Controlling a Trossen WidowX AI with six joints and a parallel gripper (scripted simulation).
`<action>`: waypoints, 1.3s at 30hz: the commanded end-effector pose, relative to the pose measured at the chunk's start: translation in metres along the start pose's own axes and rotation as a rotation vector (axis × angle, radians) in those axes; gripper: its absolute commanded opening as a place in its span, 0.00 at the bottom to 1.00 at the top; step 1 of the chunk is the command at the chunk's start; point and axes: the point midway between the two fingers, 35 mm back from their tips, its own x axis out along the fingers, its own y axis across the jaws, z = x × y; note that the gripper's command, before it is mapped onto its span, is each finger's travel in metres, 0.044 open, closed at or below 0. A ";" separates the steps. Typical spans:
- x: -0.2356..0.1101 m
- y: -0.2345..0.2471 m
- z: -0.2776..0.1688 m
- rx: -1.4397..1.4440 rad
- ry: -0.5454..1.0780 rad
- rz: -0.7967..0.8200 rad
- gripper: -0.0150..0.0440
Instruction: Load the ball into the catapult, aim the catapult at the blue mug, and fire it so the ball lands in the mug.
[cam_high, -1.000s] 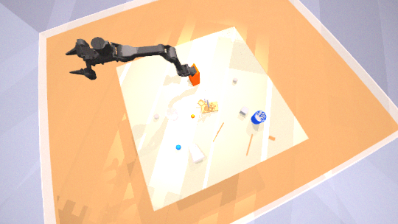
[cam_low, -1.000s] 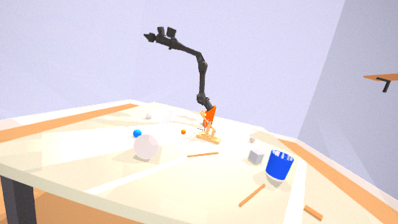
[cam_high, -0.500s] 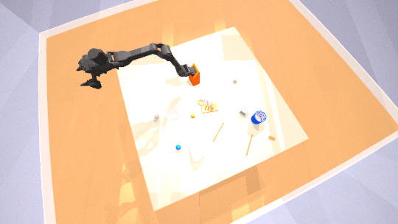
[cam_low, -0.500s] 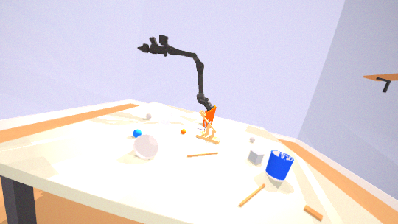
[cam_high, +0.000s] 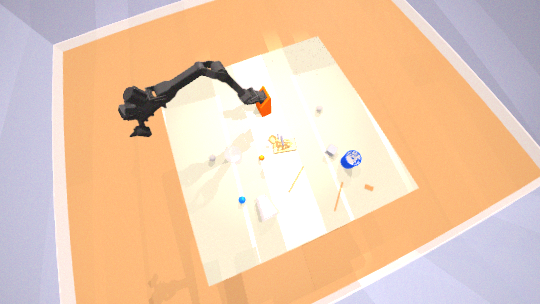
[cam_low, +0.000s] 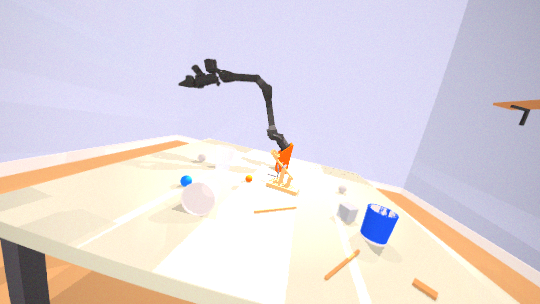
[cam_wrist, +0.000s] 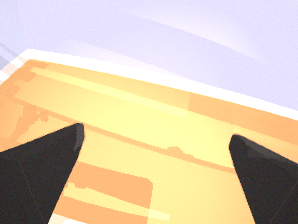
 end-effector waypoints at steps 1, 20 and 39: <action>0.010 0.018 -0.025 -0.003 0.072 0.045 1.00; 0.021 0.102 -0.110 0.020 0.327 0.244 1.00; -0.015 0.221 -0.199 -0.168 0.563 0.533 1.00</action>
